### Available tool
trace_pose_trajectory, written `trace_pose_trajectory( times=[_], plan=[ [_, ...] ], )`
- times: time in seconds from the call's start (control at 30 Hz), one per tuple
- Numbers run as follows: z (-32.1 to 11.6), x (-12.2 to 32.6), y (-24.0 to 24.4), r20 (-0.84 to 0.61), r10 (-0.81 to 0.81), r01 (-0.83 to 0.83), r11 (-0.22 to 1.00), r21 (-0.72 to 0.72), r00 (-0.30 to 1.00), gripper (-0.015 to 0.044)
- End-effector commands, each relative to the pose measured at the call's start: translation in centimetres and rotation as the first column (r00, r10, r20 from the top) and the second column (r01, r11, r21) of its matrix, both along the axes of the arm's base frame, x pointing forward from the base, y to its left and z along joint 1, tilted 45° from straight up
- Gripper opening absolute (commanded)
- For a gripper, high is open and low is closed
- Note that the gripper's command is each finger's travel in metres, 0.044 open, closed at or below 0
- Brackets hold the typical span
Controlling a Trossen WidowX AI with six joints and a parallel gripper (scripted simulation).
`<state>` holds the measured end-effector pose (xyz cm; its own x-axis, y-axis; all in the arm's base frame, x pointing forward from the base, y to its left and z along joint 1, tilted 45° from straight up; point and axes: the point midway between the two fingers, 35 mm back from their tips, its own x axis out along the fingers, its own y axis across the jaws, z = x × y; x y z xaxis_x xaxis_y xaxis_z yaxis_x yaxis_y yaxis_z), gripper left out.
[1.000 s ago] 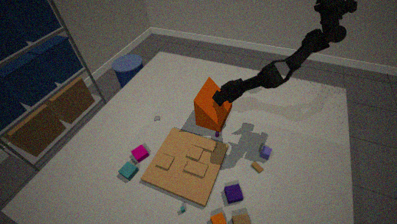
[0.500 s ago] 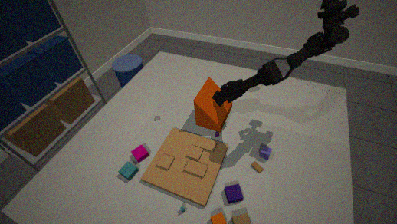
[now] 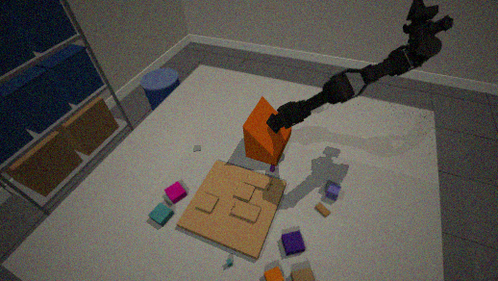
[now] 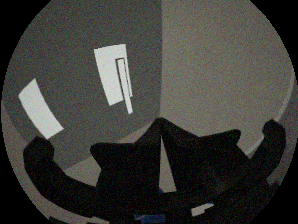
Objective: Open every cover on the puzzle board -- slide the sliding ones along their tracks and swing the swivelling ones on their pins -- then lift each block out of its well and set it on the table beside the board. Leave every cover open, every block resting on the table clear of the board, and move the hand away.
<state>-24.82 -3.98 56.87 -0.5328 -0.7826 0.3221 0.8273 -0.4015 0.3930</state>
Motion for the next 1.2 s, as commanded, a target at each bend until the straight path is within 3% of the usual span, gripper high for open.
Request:
trace_pose_trajectory(
  times=[0.0,1.17],
  plan=[
    [0.0,-0.6,1.0,0.003,-0.040,0.040,0.999,-0.009,0.999,0.0000],
    [-1.6,-3.3,12.3,0.082,-0.404,0.410,0.910,-0.063,0.911,0.0000]
  ],
)
